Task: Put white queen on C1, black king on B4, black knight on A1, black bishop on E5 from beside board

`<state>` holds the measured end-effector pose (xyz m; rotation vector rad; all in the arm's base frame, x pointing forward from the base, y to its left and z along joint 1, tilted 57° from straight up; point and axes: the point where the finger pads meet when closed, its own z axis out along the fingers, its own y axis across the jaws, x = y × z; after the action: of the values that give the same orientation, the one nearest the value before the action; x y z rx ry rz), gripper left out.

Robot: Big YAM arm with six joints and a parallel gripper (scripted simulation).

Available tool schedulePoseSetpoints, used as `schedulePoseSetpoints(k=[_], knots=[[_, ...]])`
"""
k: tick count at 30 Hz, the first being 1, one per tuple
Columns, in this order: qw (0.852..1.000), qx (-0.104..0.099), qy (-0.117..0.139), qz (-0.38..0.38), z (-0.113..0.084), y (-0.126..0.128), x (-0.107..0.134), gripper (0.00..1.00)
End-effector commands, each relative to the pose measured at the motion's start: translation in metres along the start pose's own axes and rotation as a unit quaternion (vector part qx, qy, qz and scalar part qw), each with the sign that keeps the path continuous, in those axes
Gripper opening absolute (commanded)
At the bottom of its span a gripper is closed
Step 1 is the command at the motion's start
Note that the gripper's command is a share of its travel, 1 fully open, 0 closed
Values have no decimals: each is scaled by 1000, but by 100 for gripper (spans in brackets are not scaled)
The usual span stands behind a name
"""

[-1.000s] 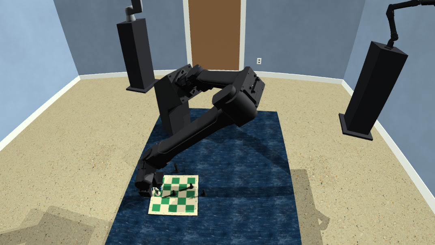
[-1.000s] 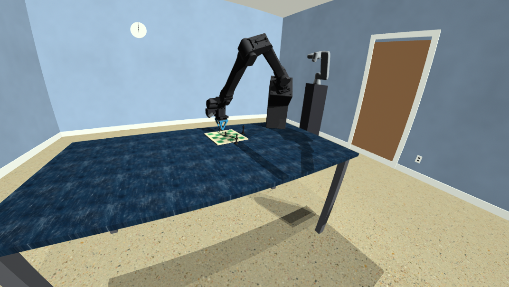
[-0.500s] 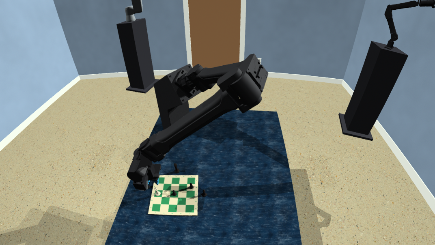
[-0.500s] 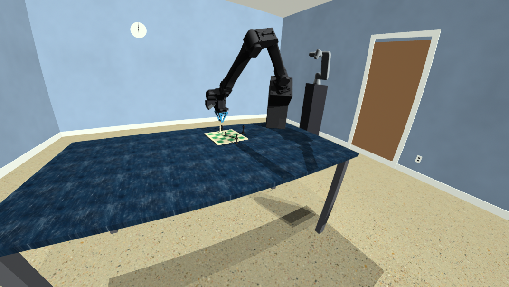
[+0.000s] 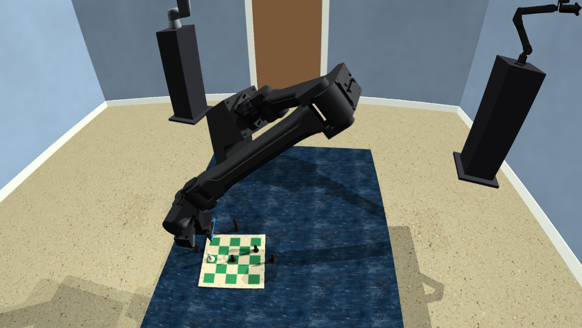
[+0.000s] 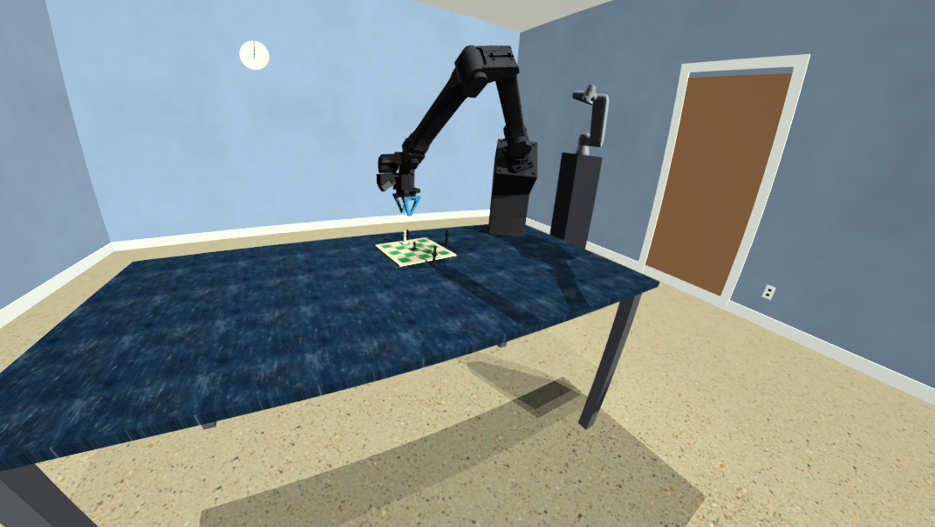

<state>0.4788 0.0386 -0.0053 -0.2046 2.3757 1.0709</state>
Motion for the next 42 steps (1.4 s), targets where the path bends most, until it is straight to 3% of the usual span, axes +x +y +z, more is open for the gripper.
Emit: schedulePoseSetpoints(k=[1, 21, 27, 33, 35, 36, 42], knots=[[1000, 2, -5, -13, -8, 0, -4, 100], [1000, 3, -6, -16, -8, 0, -4, 100], [994, 0, -5, -105, -1, 16, 8, 100], [962, 2, -3, -271, 1, 41, 53, 100], [962, 2, -3, -271, 1, 41, 53, 100], [947, 0, -2, -322, 1, 46, 62, 100], [895, 1, 0, -446, -3, 74, 115, 100]])
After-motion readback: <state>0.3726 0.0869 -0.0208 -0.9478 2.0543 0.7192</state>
